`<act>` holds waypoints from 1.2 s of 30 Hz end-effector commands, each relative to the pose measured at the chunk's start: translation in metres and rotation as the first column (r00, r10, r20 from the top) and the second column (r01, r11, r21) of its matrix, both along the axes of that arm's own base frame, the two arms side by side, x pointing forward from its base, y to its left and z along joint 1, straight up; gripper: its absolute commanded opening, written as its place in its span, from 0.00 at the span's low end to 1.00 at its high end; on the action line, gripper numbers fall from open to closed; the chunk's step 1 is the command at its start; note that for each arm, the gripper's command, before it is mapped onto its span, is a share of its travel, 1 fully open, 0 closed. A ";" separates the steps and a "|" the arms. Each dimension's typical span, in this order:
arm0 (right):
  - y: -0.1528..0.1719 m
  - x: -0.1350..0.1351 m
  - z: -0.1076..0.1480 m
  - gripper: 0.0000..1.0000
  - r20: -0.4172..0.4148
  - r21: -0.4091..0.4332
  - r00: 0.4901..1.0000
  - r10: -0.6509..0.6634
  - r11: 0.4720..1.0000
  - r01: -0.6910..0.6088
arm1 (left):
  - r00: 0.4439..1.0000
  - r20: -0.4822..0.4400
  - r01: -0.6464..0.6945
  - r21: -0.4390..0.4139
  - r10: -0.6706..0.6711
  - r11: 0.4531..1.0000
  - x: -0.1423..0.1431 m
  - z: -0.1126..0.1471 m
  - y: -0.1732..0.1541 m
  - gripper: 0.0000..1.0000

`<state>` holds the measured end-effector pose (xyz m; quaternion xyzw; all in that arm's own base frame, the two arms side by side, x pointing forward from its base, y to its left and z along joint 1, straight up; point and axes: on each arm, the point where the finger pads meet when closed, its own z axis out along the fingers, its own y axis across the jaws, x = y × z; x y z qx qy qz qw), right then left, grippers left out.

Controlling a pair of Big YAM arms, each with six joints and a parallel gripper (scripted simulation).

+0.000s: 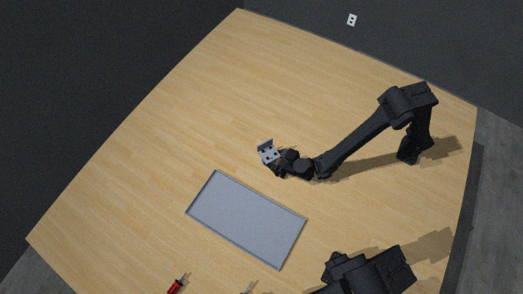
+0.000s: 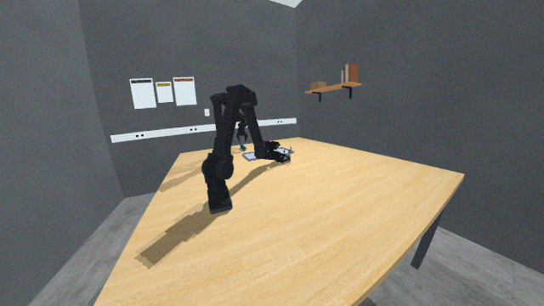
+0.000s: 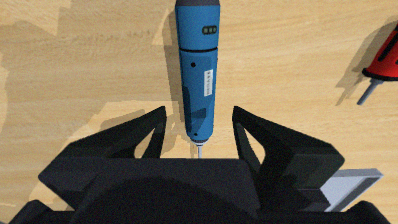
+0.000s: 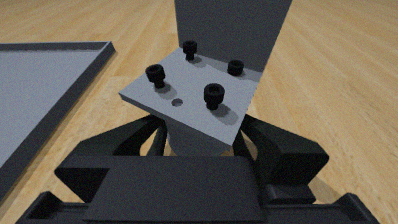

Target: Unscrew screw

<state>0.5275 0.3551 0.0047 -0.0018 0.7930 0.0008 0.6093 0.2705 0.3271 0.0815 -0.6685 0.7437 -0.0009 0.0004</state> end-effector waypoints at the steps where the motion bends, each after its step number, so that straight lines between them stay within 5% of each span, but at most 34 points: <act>1: 0.008 0.009 0.000 0.59 0.009 0.012 1.000 0.001 1.000 -0.002 | 1.000 0.020 -0.017 0.027 0.016 1.000 0.007 0.011 0.010 0.65; 21: 0.008 0.009 0.000 0.59 0.009 0.012 1.000 0.001 1.000 -0.002 | 1.000 0.020 -0.017 0.027 0.016 1.000 0.007 0.011 0.010 0.65; 23: 0.008 0.009 0.000 0.59 0.009 0.012 1.000 0.001 1.000 -0.002 | 0.999 -0.003 -0.034 0.002 0.034 0.999 -0.002 -0.009 0.005 0.65; 36: 0.008 0.009 0.000 0.59 0.009 0.012 1.000 0.001 1.000 -0.002 | 1.000 0.004 -0.031 0.010 0.031 0.999 0.002 -0.023 0.007 0.65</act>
